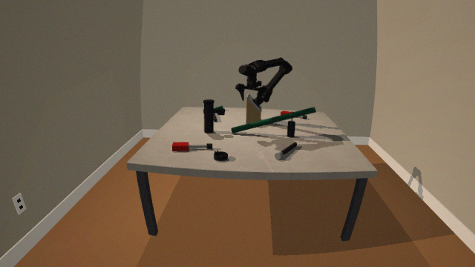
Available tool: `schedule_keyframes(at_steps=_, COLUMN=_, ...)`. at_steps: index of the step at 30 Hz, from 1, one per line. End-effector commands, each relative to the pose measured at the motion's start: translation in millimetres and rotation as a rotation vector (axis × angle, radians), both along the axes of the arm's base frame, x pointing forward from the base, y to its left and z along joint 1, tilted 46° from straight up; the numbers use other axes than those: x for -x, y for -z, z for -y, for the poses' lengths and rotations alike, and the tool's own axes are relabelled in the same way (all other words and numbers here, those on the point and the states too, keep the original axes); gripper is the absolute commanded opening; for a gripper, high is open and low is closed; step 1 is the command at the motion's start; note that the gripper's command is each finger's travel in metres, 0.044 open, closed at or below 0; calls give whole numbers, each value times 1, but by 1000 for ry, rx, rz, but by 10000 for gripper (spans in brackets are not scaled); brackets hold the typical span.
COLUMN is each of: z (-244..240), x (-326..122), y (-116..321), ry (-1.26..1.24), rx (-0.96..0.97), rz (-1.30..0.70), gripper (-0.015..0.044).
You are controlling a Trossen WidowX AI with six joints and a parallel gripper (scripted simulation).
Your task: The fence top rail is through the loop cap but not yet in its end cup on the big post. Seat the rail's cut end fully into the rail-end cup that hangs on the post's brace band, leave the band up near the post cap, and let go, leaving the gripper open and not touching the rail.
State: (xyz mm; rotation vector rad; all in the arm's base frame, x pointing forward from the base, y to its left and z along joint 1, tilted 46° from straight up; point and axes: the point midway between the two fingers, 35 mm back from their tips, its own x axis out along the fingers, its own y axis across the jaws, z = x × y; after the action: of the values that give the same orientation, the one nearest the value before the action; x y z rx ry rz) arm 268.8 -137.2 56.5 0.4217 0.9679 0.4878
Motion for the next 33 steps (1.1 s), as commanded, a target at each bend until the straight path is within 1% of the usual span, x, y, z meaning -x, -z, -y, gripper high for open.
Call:
schedule_keyframes(at_steps=1, z=-26, x=-12, y=15, ry=-528, rx=197, rz=236, gripper=440)
schedule_keyframes(at_steps=6, z=-50, x=-16, y=28, ry=-951, rx=293, rz=469, gripper=440)
schedule_keyframes(at_steps=8, z=-56, x=-17, y=31, ry=-1056, rx=309, rz=535, gripper=440)
schedule_keyframes(at_steps=30, z=-56, x=-17, y=31, ry=-1070, rx=310, rz=544, gripper=440)
schedule_keyframes(at_steps=33, z=-66, x=-20, y=41, ry=-1070, rx=311, rz=544, gripper=440)
